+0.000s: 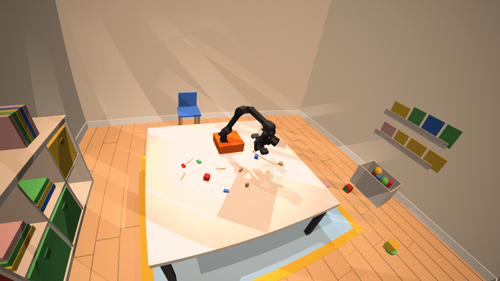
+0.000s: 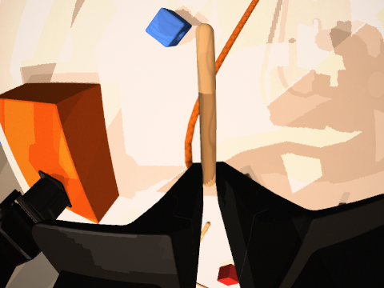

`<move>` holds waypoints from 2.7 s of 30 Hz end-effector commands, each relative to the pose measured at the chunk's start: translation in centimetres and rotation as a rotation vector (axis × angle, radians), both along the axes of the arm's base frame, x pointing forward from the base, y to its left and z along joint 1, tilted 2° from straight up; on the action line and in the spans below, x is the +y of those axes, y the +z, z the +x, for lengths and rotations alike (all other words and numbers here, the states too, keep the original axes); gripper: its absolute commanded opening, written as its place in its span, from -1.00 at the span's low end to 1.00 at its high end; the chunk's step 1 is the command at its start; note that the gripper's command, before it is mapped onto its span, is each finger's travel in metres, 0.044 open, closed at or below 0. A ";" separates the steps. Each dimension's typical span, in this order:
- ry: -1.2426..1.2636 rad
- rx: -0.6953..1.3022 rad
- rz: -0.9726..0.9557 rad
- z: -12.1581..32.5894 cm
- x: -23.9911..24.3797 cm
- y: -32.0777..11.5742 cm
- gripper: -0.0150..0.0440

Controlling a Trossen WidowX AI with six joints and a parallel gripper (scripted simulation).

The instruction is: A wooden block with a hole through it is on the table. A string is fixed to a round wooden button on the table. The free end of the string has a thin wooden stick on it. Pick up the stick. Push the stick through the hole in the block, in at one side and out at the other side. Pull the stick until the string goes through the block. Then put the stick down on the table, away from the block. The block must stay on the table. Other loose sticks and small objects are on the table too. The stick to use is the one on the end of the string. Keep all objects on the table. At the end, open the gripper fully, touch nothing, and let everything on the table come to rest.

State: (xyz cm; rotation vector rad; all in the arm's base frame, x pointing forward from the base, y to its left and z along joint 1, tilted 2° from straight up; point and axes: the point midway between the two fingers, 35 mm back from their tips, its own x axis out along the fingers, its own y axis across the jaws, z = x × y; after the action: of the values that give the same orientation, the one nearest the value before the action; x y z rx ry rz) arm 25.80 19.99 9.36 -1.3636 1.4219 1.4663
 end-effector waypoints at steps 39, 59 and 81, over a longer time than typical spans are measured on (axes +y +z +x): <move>1.354 0.278 0.354 0.5 -0.1 -0.1 -0.49; 1.720 0.335 0.465 1.0 -0.2 -0.1 -0.49; 1.251 0.182 0.493 4.0 -0.5 0.0 -0.49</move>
State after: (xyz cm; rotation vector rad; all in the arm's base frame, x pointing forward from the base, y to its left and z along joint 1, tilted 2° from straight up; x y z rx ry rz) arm 29.26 19.59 9.64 -1.9101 -0.0012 2.5430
